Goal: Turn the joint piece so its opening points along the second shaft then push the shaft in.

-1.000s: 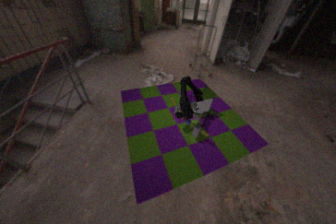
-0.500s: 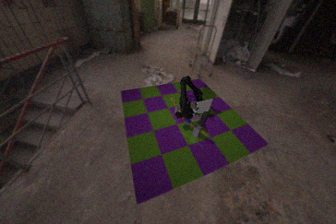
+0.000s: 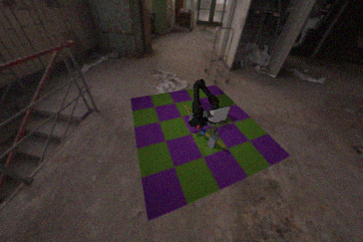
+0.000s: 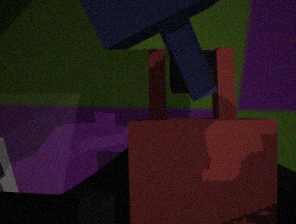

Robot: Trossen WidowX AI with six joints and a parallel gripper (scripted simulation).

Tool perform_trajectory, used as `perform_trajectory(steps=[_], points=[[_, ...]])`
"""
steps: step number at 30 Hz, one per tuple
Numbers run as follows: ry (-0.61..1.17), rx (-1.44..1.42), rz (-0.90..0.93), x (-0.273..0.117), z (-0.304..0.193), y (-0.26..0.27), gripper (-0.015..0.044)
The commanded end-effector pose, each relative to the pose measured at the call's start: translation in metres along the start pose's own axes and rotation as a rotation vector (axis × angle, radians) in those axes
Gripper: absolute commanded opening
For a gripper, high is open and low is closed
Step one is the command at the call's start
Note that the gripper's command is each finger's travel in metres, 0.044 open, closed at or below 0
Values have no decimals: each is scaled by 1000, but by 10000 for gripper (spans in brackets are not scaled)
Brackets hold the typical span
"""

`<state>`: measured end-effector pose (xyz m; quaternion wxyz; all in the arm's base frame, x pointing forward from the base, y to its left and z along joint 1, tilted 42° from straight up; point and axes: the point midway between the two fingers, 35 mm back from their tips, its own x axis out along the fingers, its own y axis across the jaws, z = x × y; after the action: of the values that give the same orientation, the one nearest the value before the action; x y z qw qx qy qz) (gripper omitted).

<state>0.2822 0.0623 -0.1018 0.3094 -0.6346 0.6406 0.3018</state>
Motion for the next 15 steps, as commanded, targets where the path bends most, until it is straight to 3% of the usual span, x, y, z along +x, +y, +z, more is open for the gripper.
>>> perform_trajectory(steps=[1, 15], points=[[-71, 12, 1, 4, -1, 1, 0], [-193, 22, -4, 9, -2, 1, 0]])
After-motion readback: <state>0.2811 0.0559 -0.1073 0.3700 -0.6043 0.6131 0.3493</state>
